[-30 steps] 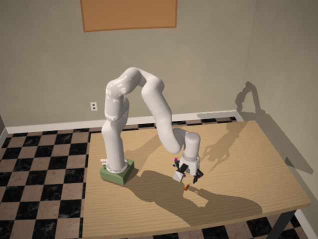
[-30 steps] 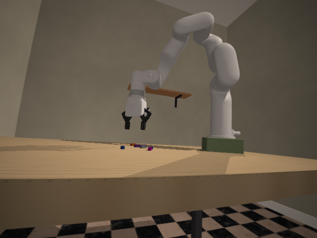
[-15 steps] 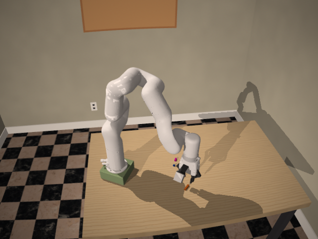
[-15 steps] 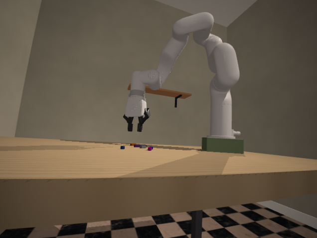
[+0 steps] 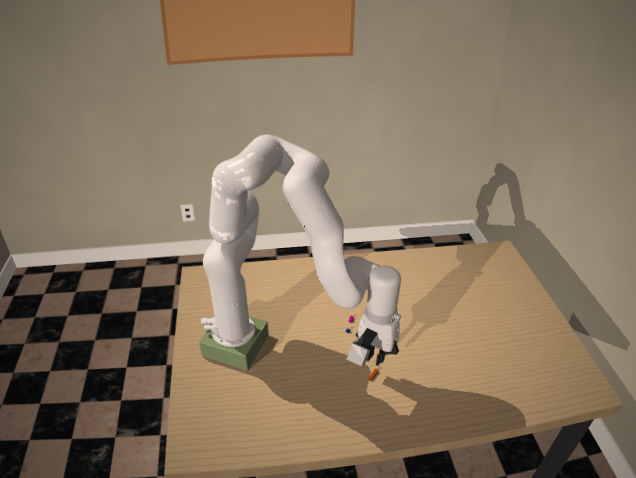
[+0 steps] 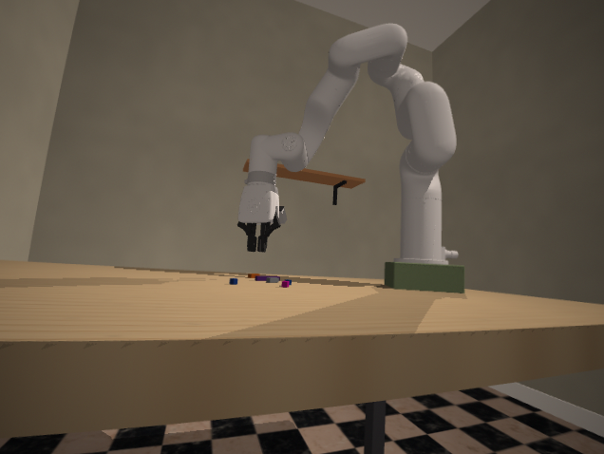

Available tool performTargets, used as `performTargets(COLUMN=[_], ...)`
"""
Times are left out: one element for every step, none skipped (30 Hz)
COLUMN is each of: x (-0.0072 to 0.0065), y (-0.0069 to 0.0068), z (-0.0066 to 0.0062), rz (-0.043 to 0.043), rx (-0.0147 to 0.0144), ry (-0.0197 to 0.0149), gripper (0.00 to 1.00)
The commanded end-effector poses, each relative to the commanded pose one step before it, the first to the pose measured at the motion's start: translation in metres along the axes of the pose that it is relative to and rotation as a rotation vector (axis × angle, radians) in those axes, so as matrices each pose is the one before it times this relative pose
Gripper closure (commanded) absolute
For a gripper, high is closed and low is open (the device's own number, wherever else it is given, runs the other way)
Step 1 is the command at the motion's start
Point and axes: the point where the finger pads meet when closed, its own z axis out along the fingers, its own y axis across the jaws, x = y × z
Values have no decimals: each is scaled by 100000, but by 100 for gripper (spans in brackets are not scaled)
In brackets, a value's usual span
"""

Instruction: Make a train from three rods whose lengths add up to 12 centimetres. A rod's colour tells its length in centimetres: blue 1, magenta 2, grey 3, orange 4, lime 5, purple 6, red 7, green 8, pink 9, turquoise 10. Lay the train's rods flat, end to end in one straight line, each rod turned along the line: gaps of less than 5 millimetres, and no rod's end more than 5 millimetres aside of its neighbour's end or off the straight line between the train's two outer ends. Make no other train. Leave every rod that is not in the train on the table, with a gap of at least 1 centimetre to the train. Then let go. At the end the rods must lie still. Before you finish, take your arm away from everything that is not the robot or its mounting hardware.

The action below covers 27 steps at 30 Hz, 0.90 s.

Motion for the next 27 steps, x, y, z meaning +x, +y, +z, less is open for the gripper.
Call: performTargets(x=[-46,0,0,0,0,0,0,0,0,0,0,0,0,0,0,0,0,0,0,0,0,0,0,0,0,0,0], y=[-141,0,0,0,0,0,0,0,0,0,0,0,0,0,0,0,0,0,0,0,0,0,0,0,0,0,0], z=[-128,0,0,0,0,0,0,0,0,0,0,0,0,0,2,4,8,13,19,25,32,40,0,0,48,56,65], rz=[-3,0,0,0,0,0,0,0,0,0,0,0,0,0,0,0,0,0,0,-1,-1,-1,0,0,-1,-1,-2], rx=[376,0,0,0,0,0,0,0,0,0,0,0,0,0,0,0,0,0,-1,-1,-1,-1,0,0,-1,-2,-2], ry=[-122,0,0,0,0,0,0,0,0,0,0,0,0,0,0,0,0,-1,-1,-1,-1,-2,0,0,-2,-2,-3], gripper=[76,76,76,76,76,76,76,76,76,76,76,76,76,76,76,76,76,76,76,76,76,76,76,76,76,76,76])
